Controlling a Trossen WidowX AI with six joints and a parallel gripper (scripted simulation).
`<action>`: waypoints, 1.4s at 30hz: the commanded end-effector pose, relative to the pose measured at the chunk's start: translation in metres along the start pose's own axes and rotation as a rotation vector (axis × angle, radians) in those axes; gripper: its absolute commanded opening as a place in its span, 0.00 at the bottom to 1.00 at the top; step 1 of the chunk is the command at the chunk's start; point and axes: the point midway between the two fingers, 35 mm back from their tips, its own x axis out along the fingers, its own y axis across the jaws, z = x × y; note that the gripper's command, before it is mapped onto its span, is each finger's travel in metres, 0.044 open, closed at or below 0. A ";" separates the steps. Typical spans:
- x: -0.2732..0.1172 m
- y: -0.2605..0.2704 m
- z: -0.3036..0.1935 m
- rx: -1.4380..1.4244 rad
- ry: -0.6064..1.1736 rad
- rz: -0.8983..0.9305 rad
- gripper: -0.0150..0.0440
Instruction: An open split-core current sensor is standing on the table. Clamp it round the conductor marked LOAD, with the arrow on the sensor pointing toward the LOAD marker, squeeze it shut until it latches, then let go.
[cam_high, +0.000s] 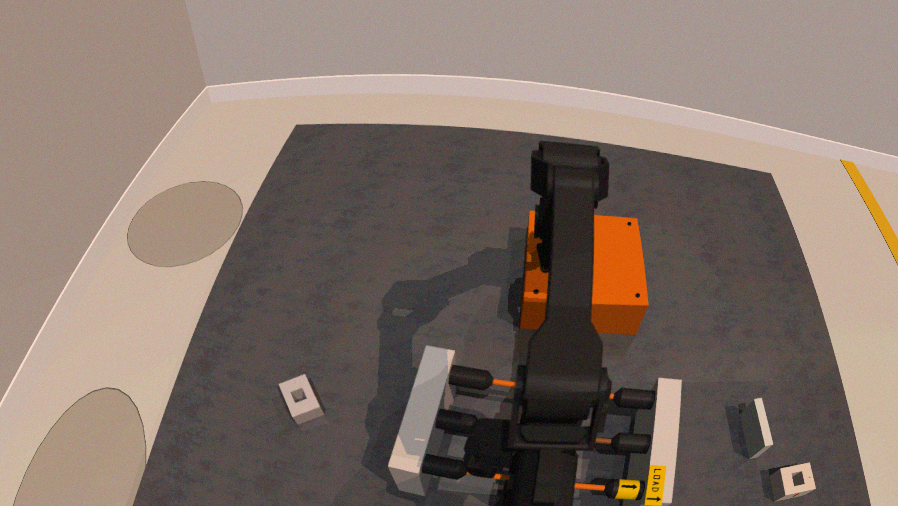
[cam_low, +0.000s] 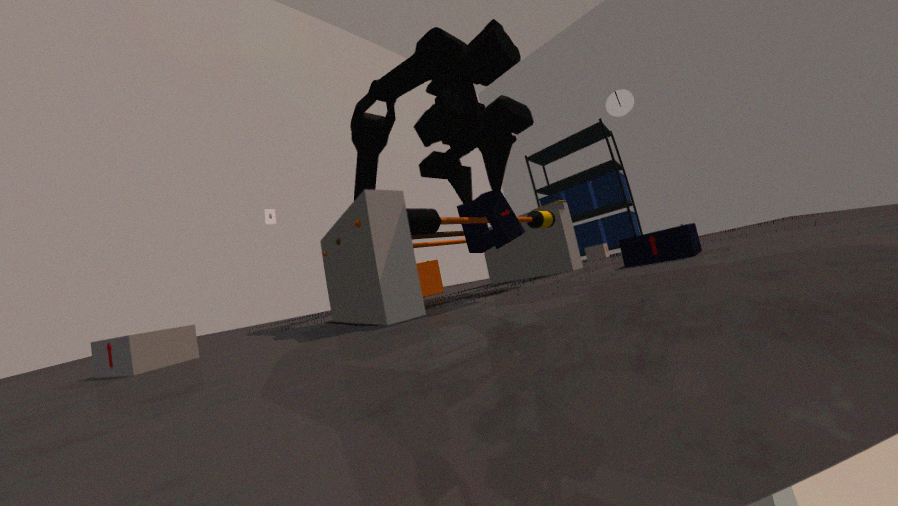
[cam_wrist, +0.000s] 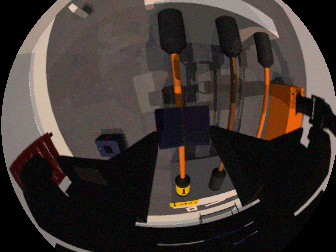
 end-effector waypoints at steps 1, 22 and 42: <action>0.000 0.000 0.000 0.000 0.000 -0.001 0.25; 0.000 0.000 0.000 0.000 0.000 -0.001 0.34; 0.000 0.000 0.000 0.000 0.000 -0.001 1.00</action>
